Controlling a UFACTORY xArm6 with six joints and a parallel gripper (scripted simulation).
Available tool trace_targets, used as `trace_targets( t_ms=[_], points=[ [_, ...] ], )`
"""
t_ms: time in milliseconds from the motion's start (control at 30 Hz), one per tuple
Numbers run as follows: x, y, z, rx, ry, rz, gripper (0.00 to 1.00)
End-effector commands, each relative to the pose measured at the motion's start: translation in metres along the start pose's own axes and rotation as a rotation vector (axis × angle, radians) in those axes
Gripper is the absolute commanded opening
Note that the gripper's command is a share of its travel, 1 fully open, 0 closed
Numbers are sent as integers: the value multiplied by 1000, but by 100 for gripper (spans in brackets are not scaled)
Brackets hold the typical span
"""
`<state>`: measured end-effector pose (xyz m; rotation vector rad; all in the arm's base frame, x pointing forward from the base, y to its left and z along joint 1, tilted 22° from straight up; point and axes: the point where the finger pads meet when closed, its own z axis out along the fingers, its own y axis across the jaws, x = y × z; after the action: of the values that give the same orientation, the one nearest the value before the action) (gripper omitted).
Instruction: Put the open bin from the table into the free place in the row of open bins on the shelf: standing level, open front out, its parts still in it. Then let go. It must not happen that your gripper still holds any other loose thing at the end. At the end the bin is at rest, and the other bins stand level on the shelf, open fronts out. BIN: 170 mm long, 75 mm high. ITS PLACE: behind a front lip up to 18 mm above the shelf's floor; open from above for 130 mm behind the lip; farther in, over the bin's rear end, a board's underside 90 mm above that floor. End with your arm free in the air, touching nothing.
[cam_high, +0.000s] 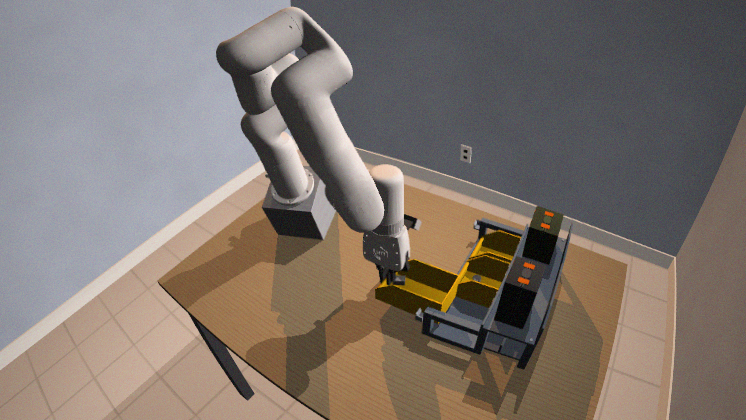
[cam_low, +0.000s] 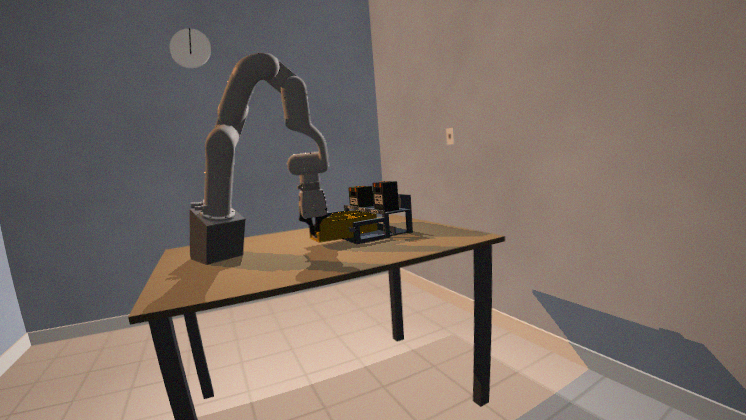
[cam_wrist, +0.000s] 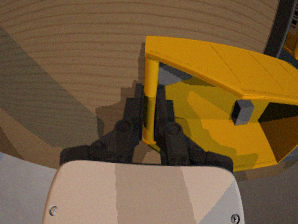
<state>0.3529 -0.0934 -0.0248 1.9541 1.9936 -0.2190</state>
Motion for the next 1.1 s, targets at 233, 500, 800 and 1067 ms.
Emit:
trace_targets(
  t_ms=[233, 500, 800, 1067],
  points=[
    [0, 11, -1, -3, 0, 0, 0],
    [0, 11, -1, -3, 0, 0, 0],
    [0, 21, -1, -3, 0, 0, 0],
    [0, 21, -1, -3, 0, 0, 0]
  ],
)
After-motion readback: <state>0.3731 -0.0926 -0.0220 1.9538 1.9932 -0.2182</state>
